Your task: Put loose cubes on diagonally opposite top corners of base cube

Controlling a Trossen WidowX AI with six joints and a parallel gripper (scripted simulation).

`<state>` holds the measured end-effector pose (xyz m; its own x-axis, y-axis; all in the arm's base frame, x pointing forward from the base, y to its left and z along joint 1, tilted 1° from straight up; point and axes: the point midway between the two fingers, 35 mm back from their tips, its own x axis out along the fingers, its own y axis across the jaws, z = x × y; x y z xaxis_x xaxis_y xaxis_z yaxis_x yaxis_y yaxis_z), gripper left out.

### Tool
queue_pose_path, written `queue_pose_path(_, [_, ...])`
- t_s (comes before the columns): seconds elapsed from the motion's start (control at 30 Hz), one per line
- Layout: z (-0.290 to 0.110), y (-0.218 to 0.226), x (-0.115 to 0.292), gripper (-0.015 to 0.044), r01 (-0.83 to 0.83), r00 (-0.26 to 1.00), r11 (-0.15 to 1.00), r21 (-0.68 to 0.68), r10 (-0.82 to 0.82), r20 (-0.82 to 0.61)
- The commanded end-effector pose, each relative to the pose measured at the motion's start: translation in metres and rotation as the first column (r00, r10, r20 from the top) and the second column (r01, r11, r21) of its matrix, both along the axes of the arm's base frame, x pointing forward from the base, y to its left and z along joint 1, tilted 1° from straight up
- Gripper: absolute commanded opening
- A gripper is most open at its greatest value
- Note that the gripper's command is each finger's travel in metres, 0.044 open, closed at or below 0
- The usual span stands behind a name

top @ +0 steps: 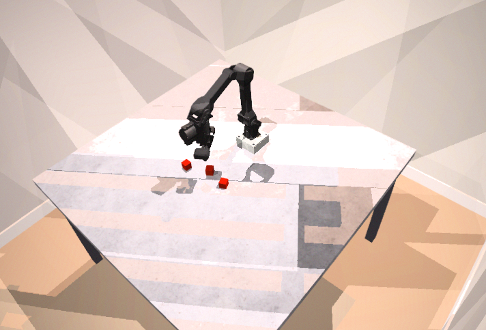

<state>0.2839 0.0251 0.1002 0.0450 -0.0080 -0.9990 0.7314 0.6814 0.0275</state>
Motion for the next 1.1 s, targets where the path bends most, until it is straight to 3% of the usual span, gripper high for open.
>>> queue_pose_path(0.0, [-0.036,-0.003,-0.004,0.0265,0.006,1.000,1.000,-0.009,-0.006,-0.029])
queue_pose_path(1.07, [-0.089,-0.004,-0.004,0.0265,0.007,1.000,1.000,-0.008,-0.007,-0.029])
